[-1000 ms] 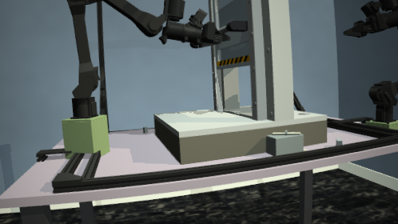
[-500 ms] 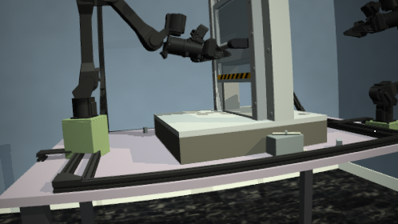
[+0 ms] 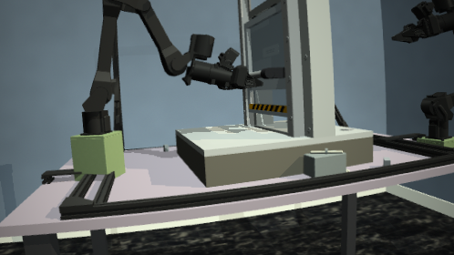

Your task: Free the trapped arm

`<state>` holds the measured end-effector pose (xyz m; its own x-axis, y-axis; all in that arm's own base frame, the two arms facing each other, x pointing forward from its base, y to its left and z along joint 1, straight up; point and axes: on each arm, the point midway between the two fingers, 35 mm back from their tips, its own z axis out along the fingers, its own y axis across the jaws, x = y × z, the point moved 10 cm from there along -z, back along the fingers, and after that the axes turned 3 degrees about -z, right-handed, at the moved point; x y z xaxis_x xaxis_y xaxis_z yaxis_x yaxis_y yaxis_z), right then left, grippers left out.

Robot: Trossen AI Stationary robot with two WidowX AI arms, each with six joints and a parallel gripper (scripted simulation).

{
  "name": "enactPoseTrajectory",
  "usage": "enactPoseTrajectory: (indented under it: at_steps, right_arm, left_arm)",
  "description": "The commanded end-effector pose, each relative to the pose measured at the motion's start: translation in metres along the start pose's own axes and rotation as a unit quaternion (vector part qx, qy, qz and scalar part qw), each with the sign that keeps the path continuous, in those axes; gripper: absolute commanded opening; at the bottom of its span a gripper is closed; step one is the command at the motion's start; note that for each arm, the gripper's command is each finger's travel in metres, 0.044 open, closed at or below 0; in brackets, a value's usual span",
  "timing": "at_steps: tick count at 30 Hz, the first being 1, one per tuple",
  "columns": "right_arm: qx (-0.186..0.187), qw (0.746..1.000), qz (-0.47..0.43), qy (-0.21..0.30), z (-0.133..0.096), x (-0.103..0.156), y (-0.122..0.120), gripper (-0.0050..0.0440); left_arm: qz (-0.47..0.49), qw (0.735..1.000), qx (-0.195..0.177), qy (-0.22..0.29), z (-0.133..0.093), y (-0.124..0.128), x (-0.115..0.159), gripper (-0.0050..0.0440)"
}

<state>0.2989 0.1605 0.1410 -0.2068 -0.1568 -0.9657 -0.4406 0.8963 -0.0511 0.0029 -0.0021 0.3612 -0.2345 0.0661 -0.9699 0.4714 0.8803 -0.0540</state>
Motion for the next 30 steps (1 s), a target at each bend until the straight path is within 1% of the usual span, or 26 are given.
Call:
enactPoseTrajectory:
  at_steps: [1, 5, 12, 30]
  right_arm:
    - [0.002, 0.999, 0.0, -0.04, 0.005, -0.006, 0.0, 0.04]
    - [0.001, 0.999, 0.0, -0.032, 0.01, 0.01, 0.001, 0.04]
    - [0.001, 1.0, 0.0, -0.031, 0.011, 0.013, 0.001, 0.04]
    - [0.001, 1.0, 0.0, -0.026, 0.018, 0.035, 0.002, 0.04]
  left_arm:
    - [0.0, 1.0, 0.001, 0.0, -0.001, 0.0, 0.0, 0.04]
    - [0.0, 1.0, 0.001, 0.0, -0.001, 0.0, 0.0, 0.04]
    - [0.0, 1.0, 0.001, 0.0, -0.001, 0.0, 0.0, 0.04]
    - [0.0, 1.0, 0.001, 0.0, -0.001, 0.0, 0.0, 0.04]
